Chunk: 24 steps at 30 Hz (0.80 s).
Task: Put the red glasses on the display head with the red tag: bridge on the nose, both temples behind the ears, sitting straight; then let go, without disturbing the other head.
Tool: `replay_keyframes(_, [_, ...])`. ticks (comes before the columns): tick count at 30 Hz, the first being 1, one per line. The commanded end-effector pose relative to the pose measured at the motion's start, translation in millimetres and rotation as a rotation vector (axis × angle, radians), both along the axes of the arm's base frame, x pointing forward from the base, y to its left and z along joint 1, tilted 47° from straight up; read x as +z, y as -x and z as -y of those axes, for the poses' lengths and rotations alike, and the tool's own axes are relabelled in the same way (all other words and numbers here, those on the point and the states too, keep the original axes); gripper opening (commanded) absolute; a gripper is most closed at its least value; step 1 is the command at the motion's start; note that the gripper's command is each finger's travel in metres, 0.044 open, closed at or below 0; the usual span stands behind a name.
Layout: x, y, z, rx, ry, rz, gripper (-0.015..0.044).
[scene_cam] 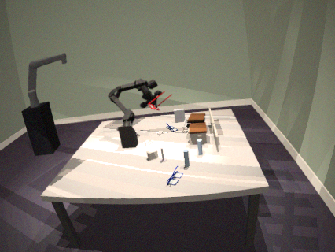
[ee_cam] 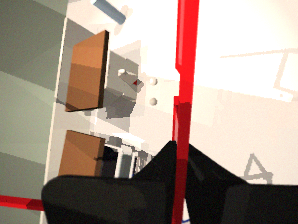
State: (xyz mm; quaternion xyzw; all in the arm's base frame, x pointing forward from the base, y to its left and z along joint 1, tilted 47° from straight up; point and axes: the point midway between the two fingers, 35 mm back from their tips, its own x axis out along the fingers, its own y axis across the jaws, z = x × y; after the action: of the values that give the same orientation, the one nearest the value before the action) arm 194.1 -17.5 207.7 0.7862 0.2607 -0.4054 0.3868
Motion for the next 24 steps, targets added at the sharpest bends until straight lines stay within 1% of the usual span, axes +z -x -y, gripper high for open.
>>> replay_keyframes(1, [2, 11, -8, -0.055, -0.035, 0.031, 0.0])
replay_keyframes(24, [3, 59, -40, -0.286, -0.318, 0.18, 0.0])
